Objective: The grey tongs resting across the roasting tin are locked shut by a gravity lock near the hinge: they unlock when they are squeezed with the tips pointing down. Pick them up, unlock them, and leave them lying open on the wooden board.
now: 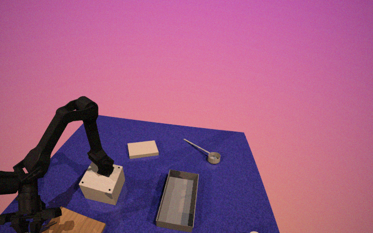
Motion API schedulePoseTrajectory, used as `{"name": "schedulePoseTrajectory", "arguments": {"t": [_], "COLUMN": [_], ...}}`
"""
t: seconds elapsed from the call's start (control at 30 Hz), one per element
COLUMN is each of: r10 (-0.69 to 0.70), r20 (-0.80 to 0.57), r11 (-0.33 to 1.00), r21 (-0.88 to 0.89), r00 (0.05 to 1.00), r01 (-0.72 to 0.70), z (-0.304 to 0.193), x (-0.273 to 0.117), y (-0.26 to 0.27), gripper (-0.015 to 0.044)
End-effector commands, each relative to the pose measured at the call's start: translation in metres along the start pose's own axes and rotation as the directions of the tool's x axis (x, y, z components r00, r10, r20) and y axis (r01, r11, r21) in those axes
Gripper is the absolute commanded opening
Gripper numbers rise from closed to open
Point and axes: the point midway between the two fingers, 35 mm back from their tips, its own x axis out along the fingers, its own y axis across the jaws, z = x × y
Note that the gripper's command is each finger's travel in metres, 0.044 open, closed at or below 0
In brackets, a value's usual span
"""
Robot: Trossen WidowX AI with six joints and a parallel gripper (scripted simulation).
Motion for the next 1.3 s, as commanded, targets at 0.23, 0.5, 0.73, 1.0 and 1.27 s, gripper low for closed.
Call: {"name": "schedulePoseTrajectory", "arguments": {"t": [0.23, 0.5, 0.73, 1.0, 1.27], "r10": [0.001, 0.001, 0.001, 0.001, 0.001], "r20": [-0.035, -0.035, -0.035, -0.035, -0.001], "r11": [1.0, 1.0, 1.0, 1.0, 1.0], "r21": [-0.014, -0.014, -0.014, -0.014, -0.006], "r00": [0.999, 0.999, 0.999, 0.999, 1.0], "r01": [-0.001, -0.001, -0.001, -0.001, -0.001], "z": [-0.0063, -0.0063, -0.0063, -0.0063, -0.0058], "x": [-0.0054, -0.0054, -0.0054, -0.0054, -0.0005], "y": [-0.0017, -0.0017, -0.0017, -0.0017, 0.0003], "gripper": [-0.015, -0.015, -0.015, -0.015, -0.015]}}
